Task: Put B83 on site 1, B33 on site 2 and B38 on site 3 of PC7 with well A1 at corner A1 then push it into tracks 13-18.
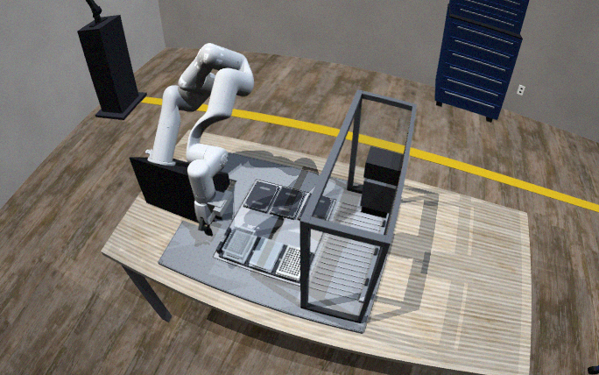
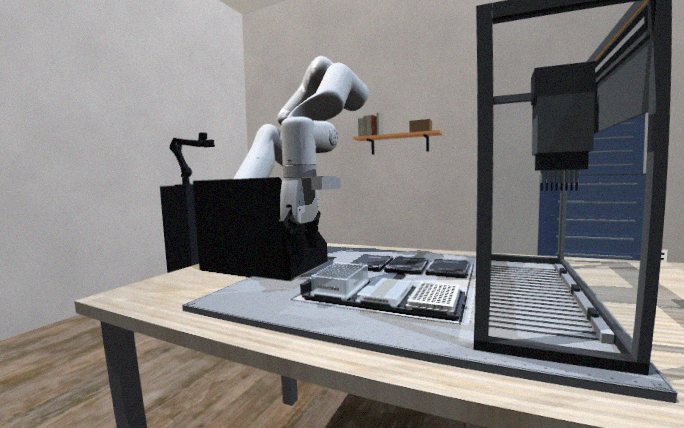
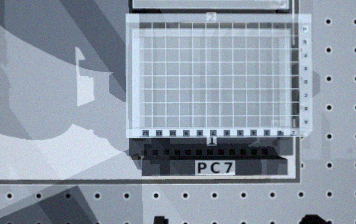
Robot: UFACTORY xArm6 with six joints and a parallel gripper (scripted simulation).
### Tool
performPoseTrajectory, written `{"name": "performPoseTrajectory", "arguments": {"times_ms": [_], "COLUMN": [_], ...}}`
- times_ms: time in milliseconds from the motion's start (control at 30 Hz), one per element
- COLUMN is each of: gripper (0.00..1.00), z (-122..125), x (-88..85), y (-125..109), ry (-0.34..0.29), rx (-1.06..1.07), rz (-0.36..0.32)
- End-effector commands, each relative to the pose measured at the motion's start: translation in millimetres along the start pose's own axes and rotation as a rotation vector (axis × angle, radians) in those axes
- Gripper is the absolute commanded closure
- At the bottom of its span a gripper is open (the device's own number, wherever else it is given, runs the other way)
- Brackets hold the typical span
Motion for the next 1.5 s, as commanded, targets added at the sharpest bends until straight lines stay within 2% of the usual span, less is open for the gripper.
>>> {"name": "performPoseTrajectory", "arguments": {"times_ms": [0, 1233, 1467], "gripper": [0.18, 0.18, 0.18], "z": [1, 0, 0], "x": [5.9, 61.0, 61.3], "y": [1, 1, 1], "ry": [-0.002, -0.002, -0.002], "rx": [-0.001, -0.001, -0.001], "rz": [0.003, 0.002, 0.002]}}
Point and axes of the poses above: the point where the finger pads meet when closed, its own x axis out along the fingers, its own z axis across the jaws, y = z × x, the point moved 5 cm from there along -x, back along the fingers, and after that the axes turned 1 degree about x, right-handed, at the moved point
